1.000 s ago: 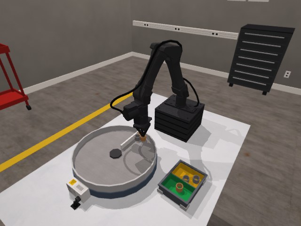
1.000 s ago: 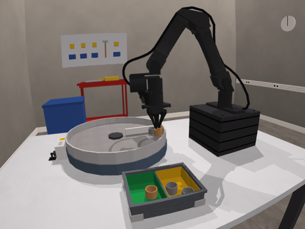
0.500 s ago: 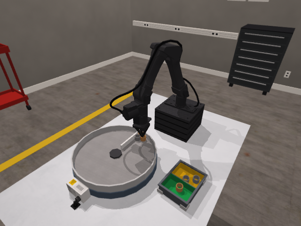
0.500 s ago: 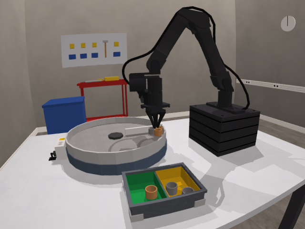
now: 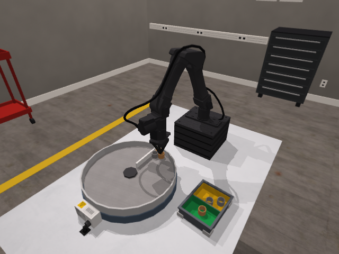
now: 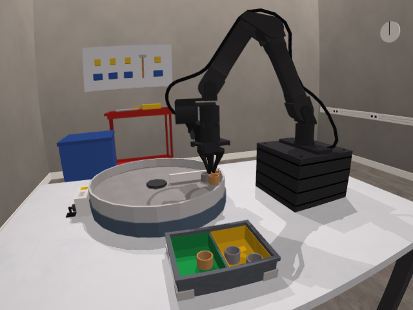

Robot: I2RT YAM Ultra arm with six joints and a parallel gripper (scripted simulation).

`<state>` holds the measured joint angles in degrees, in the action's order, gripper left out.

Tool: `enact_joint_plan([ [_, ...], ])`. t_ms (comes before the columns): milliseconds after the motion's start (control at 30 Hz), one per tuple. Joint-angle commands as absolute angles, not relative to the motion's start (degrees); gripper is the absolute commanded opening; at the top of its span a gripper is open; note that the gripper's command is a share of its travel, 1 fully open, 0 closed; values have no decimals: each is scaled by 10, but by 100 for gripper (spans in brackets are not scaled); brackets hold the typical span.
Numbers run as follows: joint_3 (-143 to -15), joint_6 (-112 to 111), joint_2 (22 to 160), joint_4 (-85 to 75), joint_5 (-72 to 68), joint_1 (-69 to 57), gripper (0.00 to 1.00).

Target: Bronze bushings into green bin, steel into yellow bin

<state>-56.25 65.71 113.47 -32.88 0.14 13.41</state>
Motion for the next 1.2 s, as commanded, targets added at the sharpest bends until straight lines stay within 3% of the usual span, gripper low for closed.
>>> enact_joint_plan([
  [0, -580, 654, 1122, -327, 4, 131, 12],
  [1167, -584, 656, 1142, -337, 4, 129, 12],
])
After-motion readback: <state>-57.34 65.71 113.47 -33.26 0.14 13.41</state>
